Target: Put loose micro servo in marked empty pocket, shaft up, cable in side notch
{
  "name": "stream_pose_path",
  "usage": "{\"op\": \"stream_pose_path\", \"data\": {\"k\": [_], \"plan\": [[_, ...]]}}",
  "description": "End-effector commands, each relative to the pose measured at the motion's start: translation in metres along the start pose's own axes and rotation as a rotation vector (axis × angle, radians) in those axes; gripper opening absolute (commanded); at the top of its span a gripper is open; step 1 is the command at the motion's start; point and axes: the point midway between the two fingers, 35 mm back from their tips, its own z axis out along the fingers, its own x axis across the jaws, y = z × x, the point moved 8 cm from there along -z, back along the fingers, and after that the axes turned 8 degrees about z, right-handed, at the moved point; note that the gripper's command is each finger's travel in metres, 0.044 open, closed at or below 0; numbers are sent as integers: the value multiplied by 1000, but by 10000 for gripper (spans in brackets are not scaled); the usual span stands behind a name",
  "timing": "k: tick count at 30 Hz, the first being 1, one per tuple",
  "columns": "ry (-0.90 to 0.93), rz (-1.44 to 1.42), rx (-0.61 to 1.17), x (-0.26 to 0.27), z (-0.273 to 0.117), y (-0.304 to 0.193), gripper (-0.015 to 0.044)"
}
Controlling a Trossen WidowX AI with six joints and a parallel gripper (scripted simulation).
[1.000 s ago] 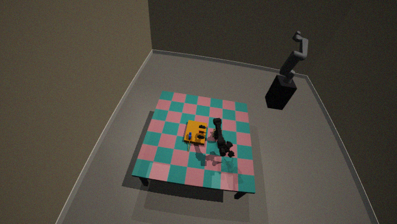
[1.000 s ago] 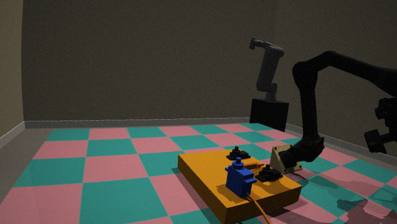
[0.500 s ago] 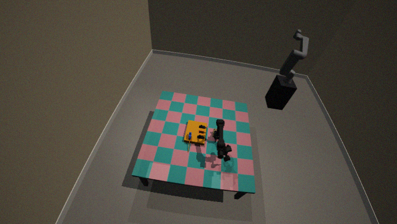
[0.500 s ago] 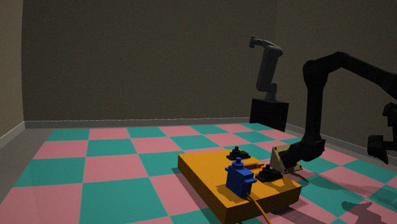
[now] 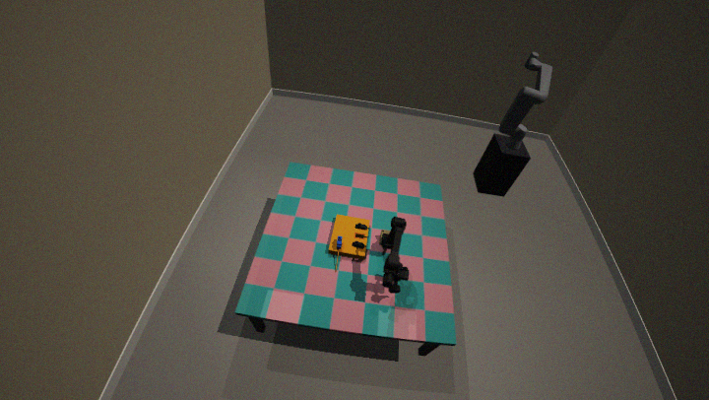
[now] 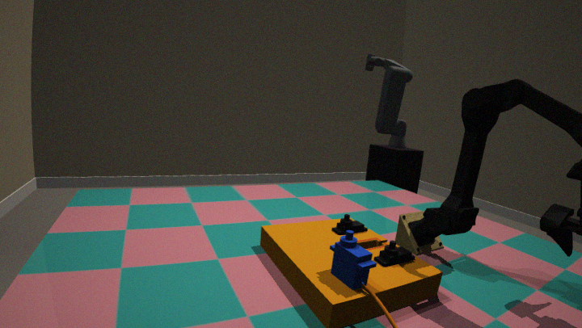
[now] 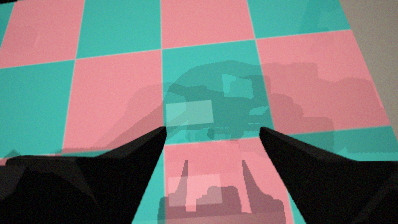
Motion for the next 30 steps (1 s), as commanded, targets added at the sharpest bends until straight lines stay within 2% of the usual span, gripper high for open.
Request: {"op": "stream_pose_path", "data": {"k": [1,30], "plan": [[1,116,37,-6,2,-9,440],[-129,932,243,-35,-12,-82,440]]}}
